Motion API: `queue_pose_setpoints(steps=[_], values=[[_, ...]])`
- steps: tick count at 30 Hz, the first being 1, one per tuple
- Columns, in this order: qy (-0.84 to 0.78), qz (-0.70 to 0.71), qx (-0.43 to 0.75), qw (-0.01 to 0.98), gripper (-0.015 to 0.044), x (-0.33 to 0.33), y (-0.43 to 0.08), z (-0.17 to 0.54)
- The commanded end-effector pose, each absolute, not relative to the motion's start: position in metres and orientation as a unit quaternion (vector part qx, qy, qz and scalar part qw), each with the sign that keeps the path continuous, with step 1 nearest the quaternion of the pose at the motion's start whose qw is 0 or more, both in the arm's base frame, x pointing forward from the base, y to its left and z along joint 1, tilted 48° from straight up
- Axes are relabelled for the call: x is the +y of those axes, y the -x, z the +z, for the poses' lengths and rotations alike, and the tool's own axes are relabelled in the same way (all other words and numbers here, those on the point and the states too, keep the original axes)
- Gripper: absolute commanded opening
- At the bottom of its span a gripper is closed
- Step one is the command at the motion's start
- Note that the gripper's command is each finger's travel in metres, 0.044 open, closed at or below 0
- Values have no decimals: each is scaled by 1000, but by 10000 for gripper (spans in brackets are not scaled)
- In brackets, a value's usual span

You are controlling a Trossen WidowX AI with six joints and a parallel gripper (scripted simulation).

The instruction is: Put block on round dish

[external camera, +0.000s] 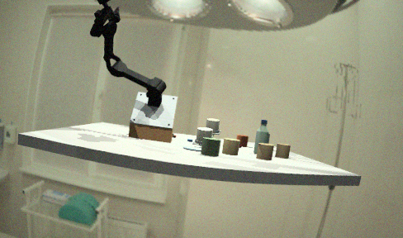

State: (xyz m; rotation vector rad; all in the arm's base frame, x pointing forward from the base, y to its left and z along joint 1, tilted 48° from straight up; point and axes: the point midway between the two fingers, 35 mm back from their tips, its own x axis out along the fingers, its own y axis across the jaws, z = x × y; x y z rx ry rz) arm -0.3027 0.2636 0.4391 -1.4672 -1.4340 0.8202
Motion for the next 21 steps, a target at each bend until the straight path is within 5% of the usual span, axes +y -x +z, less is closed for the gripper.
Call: queue_pose_setpoints(steps=[1, 21], values=[[592, 332, -580, 450, 426, 263, 303, 440], [354, 440, -588, 579, 440, 194, 258, 537]])
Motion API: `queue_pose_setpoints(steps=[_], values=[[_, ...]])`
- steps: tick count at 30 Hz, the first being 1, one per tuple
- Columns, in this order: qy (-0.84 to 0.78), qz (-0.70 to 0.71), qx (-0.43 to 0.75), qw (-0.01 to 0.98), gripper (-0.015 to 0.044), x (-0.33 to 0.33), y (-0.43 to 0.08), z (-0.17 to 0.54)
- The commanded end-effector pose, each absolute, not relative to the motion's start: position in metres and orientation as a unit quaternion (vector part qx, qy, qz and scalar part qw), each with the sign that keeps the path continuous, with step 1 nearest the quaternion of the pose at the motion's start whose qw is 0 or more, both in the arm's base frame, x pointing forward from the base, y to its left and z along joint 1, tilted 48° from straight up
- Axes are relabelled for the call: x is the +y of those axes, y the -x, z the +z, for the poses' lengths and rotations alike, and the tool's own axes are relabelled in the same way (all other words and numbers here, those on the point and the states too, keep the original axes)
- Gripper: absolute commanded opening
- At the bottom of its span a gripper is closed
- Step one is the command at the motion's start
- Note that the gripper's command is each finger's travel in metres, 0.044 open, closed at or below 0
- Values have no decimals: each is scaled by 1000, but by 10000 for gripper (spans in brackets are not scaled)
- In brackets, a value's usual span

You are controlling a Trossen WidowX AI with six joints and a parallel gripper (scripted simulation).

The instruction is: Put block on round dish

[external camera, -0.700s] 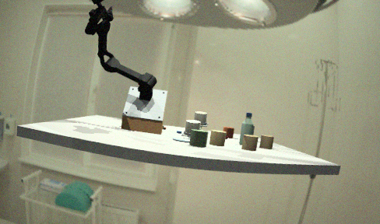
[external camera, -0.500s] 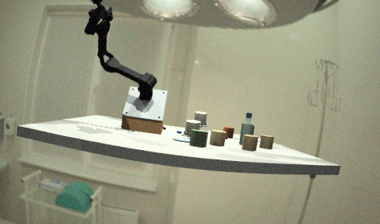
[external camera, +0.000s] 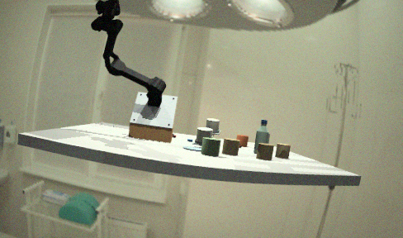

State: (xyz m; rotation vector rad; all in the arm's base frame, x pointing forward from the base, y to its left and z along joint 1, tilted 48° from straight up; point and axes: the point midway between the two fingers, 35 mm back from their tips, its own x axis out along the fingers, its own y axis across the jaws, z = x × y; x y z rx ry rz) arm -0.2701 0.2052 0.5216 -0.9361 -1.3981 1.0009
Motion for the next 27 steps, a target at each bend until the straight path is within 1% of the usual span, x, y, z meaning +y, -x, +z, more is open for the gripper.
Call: queue_pose_setpoints(steps=[1, 9, 19, 27], values=[[340, 445, -586, 586, 440, 190, 254, 542], [222, 480, -566, 633, 440, 159, 215, 579], [154, 509, -538, 655, 440, 136, 184, 591], [36, 523, -495, 693, 440, 115, 128, 616]])
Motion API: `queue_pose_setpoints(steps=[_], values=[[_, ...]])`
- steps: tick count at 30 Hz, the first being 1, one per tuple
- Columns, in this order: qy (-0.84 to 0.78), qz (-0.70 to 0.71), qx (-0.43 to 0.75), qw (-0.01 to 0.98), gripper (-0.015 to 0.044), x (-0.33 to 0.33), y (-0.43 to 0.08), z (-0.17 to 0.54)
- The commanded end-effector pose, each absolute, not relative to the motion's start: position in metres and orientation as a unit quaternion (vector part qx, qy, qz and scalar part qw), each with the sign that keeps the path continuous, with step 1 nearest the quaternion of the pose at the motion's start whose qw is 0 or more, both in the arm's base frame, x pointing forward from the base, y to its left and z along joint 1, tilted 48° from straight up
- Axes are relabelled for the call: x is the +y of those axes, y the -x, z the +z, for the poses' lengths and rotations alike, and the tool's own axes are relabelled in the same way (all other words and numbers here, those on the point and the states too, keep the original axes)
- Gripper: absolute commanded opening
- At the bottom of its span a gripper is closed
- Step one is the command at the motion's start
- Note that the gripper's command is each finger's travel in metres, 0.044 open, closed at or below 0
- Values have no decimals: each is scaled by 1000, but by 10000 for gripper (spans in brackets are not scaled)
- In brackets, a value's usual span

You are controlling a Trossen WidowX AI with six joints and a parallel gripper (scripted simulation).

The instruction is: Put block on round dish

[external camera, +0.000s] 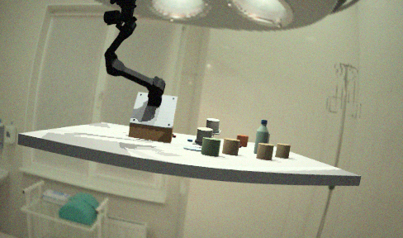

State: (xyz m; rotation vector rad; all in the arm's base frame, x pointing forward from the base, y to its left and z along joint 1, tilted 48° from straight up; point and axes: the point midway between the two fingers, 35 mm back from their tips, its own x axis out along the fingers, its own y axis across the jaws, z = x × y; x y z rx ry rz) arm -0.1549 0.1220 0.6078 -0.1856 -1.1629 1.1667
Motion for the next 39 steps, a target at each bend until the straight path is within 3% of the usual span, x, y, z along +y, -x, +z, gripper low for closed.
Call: queue_pose_setpoints(steps=[1, 20, 39], values=[[21, 524, -488, 697, 440, 113, 120, 619], [-232, 506, -322, 766, 440, 95, -49, 622], [-400, 404, -98, 817, 440, 129, -209, 535]])
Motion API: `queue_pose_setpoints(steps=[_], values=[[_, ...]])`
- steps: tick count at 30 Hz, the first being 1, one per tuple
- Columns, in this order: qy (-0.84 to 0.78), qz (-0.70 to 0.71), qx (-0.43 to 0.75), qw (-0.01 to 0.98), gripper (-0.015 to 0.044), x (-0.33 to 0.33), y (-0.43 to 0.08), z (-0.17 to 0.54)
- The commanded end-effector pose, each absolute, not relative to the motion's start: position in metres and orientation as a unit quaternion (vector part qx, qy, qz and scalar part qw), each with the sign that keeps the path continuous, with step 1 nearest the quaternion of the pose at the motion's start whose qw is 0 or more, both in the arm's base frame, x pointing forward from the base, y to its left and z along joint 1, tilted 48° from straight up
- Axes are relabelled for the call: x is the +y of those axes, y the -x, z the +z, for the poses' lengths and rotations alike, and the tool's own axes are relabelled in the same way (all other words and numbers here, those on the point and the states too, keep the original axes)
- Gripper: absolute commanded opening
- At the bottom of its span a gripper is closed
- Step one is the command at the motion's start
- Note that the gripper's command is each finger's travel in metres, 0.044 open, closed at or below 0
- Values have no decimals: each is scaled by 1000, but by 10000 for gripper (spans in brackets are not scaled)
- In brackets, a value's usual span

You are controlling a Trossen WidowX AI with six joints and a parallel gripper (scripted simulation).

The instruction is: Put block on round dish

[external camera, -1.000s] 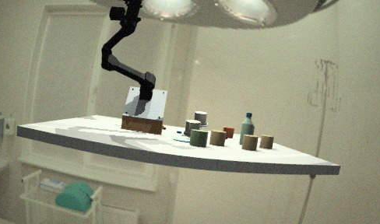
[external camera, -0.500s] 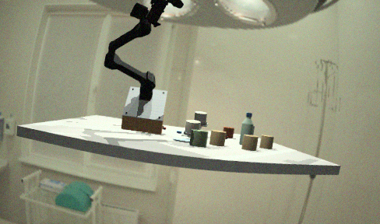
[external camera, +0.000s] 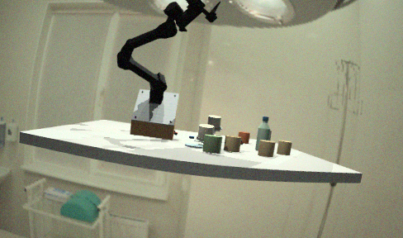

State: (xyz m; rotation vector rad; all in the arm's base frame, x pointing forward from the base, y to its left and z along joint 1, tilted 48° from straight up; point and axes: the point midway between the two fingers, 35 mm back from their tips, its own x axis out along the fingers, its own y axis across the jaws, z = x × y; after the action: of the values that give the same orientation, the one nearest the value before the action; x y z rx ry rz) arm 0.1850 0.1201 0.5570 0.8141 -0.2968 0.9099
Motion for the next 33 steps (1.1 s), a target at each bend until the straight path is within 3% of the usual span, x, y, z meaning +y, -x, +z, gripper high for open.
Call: queue_pose_setpoints(steps=[1, 17, 33], values=[[-404, 397, -85, 820, 440, 132, -216, 527], [-454, 246, 129, 847, 440, 177, -299, 389], [-396, 64, 304, 864, 440, 199, -311, 234]])
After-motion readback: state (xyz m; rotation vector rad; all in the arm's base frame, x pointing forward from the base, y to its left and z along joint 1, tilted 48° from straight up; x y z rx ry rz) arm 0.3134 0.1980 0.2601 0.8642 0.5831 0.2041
